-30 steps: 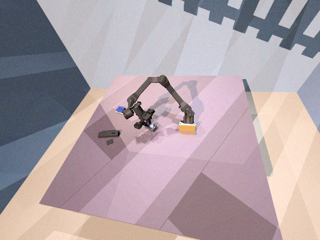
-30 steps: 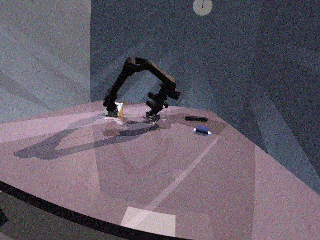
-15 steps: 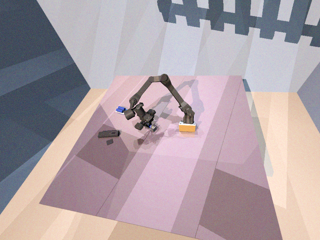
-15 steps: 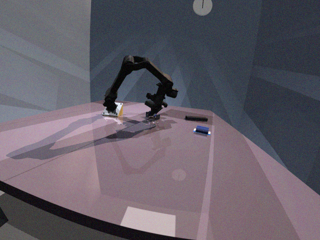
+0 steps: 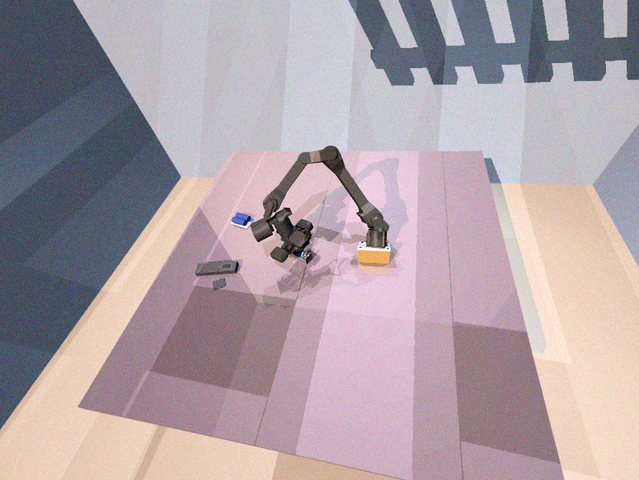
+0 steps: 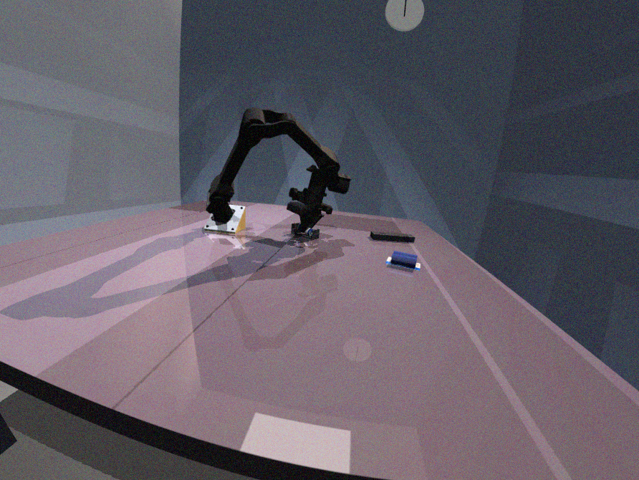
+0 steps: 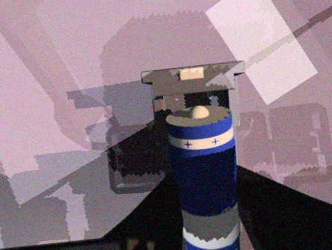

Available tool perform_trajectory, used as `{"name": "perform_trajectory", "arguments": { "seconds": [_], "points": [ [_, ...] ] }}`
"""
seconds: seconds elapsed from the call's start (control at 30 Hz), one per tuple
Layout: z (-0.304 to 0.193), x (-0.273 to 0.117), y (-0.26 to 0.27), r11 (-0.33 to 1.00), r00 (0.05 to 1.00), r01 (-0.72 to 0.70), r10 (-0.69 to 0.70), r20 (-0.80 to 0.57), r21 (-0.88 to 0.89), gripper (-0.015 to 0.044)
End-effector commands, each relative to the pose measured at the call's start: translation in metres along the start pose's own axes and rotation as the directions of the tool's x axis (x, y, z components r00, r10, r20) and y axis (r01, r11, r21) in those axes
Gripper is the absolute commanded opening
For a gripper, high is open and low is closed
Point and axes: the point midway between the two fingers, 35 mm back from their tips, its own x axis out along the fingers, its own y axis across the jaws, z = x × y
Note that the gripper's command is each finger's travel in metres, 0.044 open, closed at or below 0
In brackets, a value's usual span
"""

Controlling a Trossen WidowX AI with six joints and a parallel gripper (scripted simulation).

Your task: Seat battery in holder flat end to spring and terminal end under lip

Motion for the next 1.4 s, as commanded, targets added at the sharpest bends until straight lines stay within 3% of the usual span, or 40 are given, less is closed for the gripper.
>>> {"name": "perform_trajectory", "arguments": {
  "seconds": [0.0,0.77,1.37],
  "points": [
    [-0.005,0.002,0.000,1.000,0.999,0.002,-0.001,-0.047,0.020,0.0087],
    [-0.002,0.003,0.002,0.999,0.978,0.009,0.000,-0.207,0.042,0.0087],
    [0.007,0.005,0.001,0.999,0.975,0.015,-0.005,-0.220,0.043,0.0087]
  ]
}}
